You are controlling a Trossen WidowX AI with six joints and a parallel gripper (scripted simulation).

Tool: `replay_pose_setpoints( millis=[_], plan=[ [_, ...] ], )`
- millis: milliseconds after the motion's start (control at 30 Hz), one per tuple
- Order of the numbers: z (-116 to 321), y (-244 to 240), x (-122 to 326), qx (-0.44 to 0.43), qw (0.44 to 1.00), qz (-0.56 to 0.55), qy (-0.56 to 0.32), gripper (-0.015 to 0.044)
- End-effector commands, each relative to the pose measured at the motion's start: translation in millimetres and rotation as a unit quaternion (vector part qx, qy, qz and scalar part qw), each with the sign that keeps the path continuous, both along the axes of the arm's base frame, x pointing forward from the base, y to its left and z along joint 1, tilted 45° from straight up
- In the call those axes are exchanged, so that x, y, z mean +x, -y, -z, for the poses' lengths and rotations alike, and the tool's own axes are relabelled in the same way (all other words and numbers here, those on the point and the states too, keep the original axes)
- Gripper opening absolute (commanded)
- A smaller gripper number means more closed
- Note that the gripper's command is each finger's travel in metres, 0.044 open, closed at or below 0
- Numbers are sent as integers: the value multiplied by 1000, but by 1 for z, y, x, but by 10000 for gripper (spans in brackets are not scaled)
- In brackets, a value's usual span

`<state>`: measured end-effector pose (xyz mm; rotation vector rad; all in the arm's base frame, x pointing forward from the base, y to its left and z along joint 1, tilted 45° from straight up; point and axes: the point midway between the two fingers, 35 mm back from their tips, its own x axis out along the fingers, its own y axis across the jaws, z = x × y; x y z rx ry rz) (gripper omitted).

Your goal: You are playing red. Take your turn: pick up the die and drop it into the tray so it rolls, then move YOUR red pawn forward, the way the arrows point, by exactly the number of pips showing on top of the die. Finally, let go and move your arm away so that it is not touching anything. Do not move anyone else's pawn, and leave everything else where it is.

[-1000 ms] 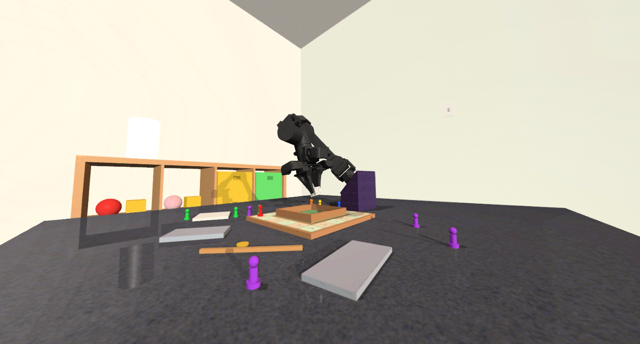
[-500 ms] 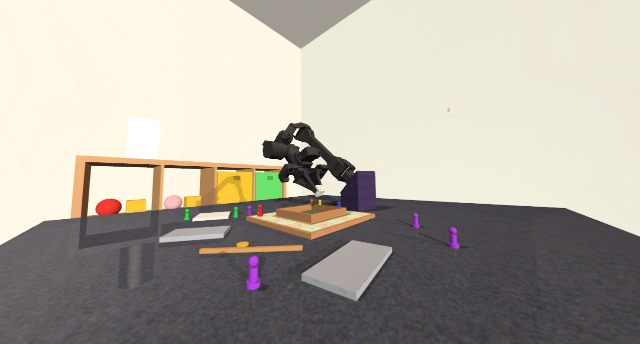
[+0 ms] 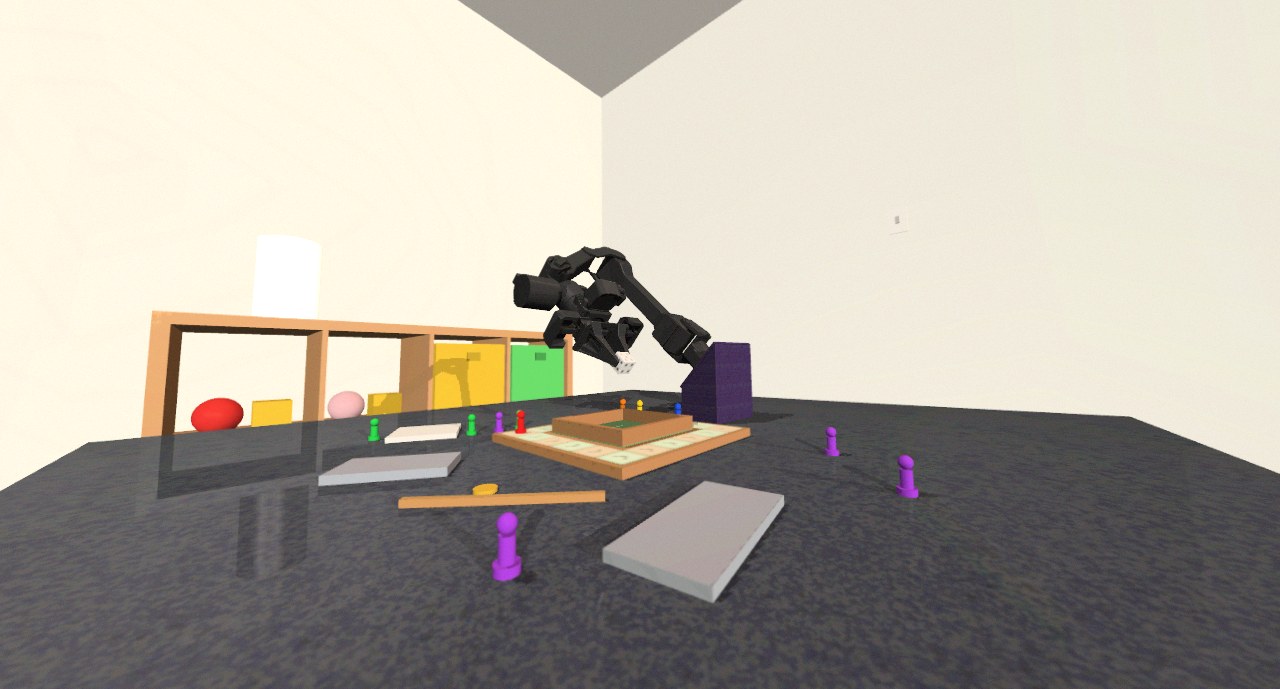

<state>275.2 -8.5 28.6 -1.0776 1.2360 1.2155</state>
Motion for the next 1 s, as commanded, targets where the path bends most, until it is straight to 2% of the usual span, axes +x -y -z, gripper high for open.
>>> replay_pose_setpoints(
  millis=[0, 500, 767, 967],
  plan=[
    [-2, -1, 0, 4, 1000, -2, 0, 0],
    [-1, 0, 0, 0, 1000, 0, -1, 0],
    [-1, 0, 0, 0, 1000, 0, -1, 210],
    [-29, -28, 4, 5, 1000, -2, 0, 368]
  ],
)
